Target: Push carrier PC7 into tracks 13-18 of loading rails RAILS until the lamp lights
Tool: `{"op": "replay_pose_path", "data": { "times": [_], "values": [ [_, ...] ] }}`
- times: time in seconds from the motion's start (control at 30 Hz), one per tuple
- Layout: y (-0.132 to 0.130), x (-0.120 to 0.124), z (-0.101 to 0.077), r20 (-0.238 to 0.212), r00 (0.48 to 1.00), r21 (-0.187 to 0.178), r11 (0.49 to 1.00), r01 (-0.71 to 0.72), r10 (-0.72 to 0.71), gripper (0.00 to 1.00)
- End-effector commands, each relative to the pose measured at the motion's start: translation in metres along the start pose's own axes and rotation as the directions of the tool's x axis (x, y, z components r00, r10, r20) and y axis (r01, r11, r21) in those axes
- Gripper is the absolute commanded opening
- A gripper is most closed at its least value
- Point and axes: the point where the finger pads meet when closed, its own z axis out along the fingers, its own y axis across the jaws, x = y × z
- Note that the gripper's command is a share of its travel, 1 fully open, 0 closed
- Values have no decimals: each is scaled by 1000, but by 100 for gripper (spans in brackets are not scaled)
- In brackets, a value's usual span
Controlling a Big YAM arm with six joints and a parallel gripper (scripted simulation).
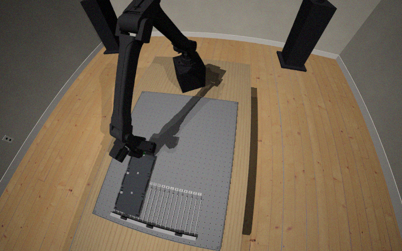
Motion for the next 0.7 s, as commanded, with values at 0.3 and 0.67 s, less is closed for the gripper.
{"op": "replay_pose_path", "data": {
  "times": [0.3,0.67],
  "values": [
    [-43,-3,-8,-10,1000,48,999,7,-7,0],
    [-57,-3,-9,-12,1000,58,998,8,-8,0]
  ]
}}
